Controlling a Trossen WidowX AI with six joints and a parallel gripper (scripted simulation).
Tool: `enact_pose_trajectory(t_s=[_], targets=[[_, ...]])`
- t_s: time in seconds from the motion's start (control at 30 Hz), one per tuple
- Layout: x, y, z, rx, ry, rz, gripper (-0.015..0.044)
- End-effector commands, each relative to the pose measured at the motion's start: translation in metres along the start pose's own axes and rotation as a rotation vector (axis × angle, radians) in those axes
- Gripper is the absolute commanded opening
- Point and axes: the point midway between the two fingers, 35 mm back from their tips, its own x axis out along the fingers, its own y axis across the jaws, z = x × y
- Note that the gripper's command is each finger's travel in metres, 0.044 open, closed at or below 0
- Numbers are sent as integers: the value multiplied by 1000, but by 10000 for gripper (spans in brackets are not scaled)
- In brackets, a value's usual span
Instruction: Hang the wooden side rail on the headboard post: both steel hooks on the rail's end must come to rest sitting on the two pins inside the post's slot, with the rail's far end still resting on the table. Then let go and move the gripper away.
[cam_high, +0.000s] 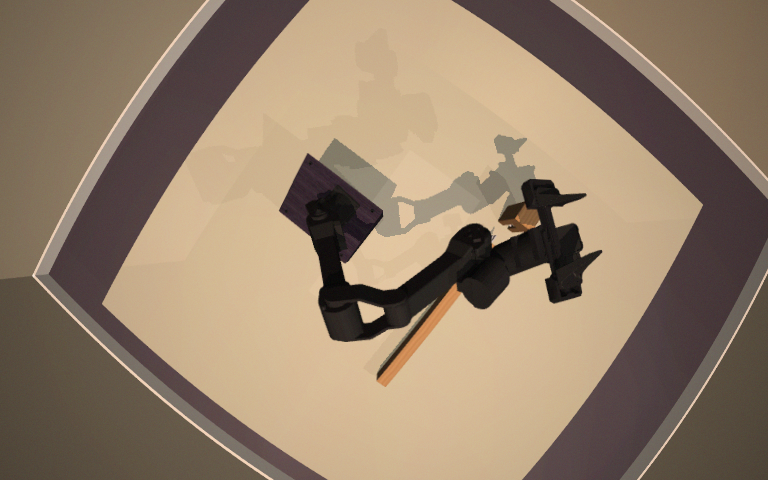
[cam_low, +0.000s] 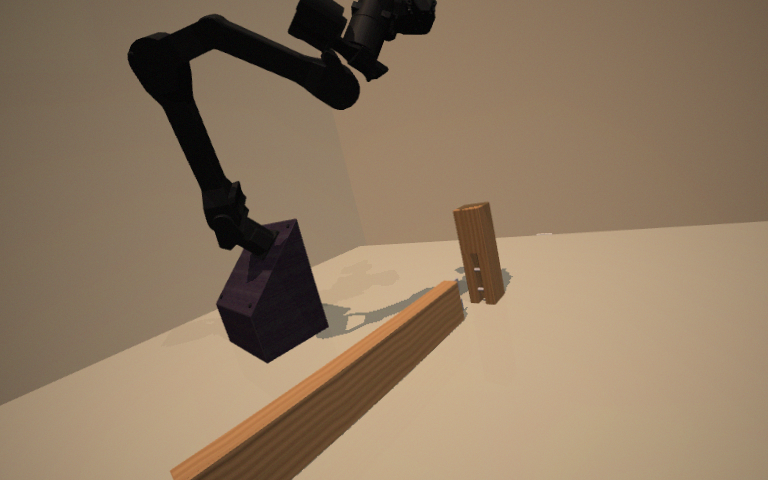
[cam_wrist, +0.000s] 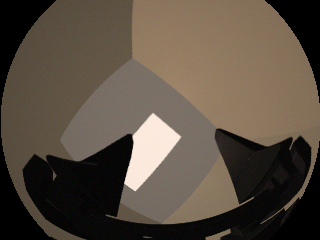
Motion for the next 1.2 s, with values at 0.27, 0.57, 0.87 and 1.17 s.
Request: enact_pose_trajectory(t_s=[0.27, 0.57, 0.87, 1.17], targets=[[-14, -8, 48, 146, -230, 54, 440], [-60, -30, 118, 309, -602, 137, 440], [-130, -62, 171, 402, -993, 210, 440], [-216, -96, 195, 398, -1393, 245, 440]])
